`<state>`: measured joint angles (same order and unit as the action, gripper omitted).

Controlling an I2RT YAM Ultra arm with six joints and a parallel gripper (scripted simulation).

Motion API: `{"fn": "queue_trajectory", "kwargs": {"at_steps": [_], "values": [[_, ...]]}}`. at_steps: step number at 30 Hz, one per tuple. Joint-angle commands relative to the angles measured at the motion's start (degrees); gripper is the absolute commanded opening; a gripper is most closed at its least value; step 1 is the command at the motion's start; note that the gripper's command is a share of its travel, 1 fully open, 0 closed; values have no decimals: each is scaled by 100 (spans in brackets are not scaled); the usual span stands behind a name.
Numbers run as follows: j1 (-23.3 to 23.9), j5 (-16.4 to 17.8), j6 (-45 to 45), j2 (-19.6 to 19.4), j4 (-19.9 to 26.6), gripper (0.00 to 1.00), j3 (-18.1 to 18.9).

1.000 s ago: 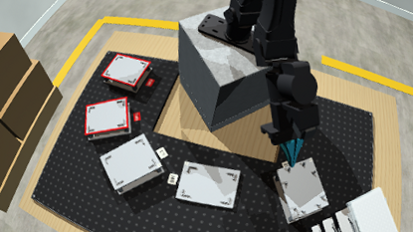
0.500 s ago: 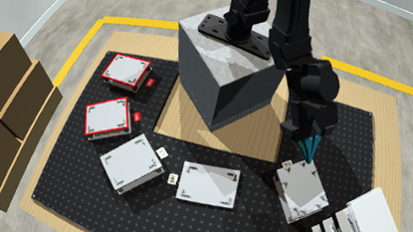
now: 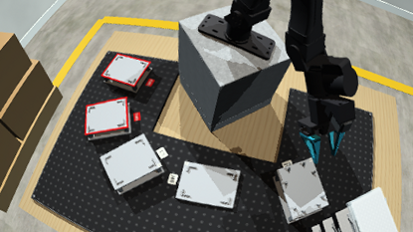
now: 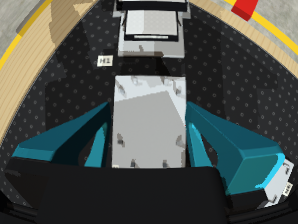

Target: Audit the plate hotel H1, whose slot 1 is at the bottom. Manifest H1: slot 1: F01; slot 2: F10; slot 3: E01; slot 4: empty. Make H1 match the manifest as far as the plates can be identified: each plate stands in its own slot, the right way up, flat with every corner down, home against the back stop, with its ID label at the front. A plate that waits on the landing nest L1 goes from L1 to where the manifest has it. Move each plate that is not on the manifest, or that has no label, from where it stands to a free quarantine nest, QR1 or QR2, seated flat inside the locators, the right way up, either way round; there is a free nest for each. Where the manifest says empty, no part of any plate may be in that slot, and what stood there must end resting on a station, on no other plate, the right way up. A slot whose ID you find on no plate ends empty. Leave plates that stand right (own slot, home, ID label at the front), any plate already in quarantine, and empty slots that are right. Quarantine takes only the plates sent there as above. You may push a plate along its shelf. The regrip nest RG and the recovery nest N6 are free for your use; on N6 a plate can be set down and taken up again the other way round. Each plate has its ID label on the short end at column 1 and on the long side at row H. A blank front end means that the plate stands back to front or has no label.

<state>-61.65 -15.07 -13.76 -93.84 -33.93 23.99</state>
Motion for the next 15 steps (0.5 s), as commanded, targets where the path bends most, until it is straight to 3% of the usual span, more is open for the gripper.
{"fn": "queue_trajectory", "kwargs": {"at_steps": [1, 15], "values": [[-11, -136, -85, 257, 257, 100, 59], [-59, -175, -114, 1475, 1803, 100, 381]]}}
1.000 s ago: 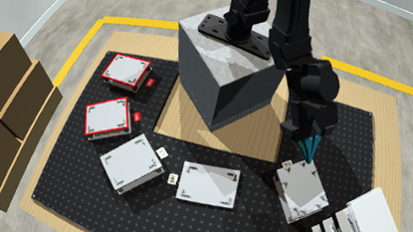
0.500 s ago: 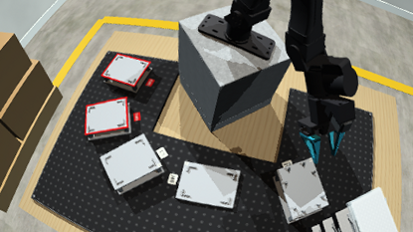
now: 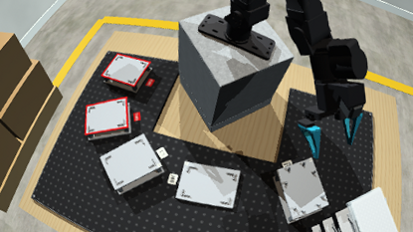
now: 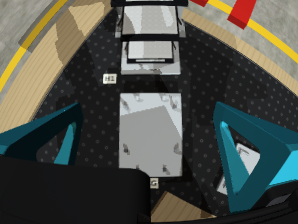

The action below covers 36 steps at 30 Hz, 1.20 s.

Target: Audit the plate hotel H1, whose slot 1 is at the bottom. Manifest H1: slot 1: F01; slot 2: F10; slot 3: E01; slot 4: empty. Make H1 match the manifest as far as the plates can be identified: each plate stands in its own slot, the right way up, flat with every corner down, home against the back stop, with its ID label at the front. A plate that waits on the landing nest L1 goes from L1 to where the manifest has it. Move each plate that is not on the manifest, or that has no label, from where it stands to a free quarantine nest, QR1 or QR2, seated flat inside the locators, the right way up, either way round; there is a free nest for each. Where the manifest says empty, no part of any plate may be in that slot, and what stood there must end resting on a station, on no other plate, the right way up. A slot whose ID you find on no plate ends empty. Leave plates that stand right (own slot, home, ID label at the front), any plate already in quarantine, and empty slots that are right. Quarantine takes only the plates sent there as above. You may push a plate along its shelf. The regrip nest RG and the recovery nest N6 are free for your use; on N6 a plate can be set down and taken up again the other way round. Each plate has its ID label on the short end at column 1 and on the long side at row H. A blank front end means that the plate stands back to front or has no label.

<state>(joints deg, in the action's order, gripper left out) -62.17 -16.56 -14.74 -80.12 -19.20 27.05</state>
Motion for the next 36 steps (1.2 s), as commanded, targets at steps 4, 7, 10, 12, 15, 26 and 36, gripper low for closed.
{"fn": "queue_trajectory", "kwargs": {"at_steps": [4, 7, 10, 12, 15, 26, 36], "values": [[-18, -35, -23, 338, 672, 100, 181], [-29, -45, -30, 555, 1007, 100, 297], [-41, -54, -37, 754, 1334, 100, 423], [-49, -61, -42, 877, 1547, 100, 512], [-61, -71, -50, 1047, 1860, 100, 652], [-99, -101, -73, 1456, 2746, 100, 1123], [-127, -124, -90, 1665, 3337, 100, 1501]]}}
